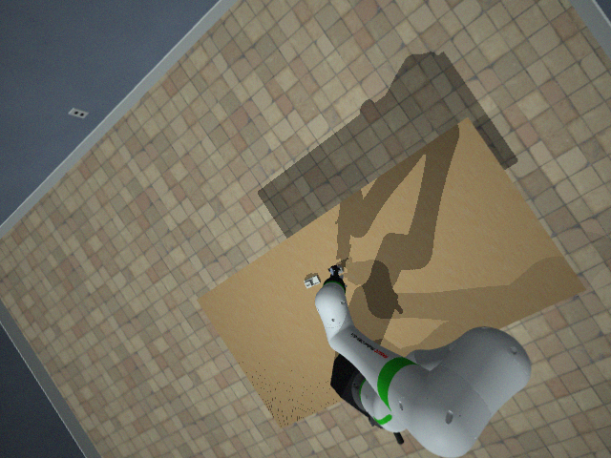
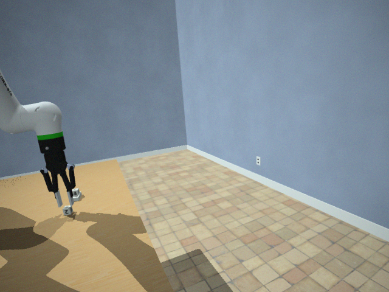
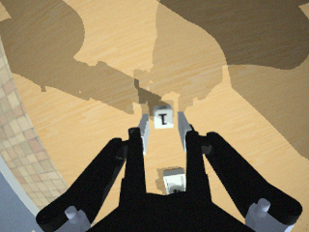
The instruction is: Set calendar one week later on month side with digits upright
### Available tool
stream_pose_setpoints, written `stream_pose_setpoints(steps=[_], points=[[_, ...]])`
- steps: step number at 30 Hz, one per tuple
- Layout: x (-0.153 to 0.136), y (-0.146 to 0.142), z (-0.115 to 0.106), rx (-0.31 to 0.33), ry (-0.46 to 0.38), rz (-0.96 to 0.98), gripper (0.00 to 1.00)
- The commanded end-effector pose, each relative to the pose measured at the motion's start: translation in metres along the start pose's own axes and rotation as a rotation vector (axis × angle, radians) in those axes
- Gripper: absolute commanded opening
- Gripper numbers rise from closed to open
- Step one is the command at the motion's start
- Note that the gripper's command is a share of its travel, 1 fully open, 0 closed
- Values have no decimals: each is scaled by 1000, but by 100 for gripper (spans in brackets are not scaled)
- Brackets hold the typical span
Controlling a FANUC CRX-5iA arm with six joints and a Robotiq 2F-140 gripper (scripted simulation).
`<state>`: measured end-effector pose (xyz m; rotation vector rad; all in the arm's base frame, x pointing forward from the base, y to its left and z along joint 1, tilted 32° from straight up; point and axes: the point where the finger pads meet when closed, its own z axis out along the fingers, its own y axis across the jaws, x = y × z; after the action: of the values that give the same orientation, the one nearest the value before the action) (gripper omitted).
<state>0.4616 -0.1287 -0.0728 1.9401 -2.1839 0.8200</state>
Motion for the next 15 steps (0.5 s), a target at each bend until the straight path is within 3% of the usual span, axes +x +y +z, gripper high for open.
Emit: stream_pose_setpoints(steps=[1, 15], points=[[0, 0, 0, 0, 0, 0, 28], [0, 0, -8, 0, 0, 0, 28]])
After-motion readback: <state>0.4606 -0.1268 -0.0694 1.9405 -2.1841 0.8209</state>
